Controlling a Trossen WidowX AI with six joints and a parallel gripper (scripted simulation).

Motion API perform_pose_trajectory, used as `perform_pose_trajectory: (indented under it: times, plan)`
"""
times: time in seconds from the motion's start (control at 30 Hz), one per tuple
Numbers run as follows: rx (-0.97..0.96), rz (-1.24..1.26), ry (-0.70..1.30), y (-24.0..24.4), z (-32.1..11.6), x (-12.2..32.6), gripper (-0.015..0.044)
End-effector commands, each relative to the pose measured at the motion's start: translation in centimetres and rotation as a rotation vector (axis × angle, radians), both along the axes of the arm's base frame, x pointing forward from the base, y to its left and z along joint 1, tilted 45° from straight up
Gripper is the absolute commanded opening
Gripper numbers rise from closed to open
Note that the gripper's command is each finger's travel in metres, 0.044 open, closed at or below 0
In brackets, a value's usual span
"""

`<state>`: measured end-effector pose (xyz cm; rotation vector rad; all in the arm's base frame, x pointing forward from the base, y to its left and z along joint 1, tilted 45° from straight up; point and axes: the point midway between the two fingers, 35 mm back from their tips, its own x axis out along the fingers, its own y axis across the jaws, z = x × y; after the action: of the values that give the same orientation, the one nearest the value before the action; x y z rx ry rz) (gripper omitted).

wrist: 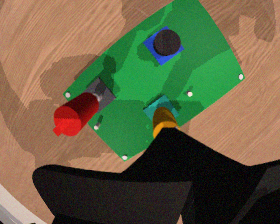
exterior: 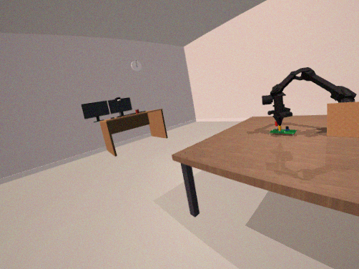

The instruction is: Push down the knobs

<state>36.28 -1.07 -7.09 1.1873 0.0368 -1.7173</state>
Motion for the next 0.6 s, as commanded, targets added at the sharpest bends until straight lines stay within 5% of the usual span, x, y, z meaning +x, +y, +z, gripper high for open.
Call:
perform_pose_trajectory:
  times: [0.0, 0.57]
  plan:
    - [-0.002, -0.002, -0.001, -0.28, -0.19, 0.08, 0.0000]
    - [-0.002, -0.002, -0.001, -0.23, -0.13, 0.08, 0.0000]
